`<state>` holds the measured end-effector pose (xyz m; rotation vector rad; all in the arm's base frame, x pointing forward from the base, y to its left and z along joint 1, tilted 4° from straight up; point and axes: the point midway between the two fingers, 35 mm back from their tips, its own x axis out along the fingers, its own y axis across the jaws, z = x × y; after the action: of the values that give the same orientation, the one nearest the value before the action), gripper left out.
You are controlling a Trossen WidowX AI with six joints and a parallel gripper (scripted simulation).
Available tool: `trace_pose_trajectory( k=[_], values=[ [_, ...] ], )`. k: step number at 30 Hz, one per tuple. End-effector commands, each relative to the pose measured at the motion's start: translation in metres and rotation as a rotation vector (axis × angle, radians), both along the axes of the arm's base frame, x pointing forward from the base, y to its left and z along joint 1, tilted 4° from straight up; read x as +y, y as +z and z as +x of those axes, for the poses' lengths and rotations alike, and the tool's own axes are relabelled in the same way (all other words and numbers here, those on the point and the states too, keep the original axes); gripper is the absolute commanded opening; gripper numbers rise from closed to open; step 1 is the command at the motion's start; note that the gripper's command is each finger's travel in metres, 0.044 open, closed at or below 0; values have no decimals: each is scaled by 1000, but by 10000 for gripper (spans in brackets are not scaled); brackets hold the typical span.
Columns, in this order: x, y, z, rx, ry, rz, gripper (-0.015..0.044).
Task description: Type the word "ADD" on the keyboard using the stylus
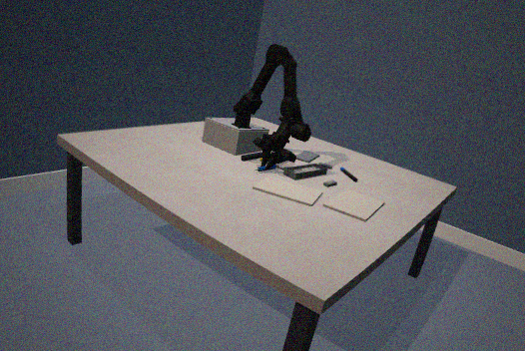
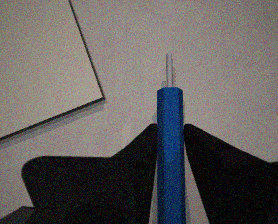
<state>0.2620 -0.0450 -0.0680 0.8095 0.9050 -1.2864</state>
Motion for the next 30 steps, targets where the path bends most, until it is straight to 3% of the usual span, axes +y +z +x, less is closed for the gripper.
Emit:
trace_pose_trajectory(
  k=[1,8,14,30],
  values=[
    [-1,15,3,-6,2,1,0],
    [-3,42,2,-6,2,0,0],
    [-2,40,3,6,22,-5,0],
    [21,53,29,405,623,-118,0]
  ],
)
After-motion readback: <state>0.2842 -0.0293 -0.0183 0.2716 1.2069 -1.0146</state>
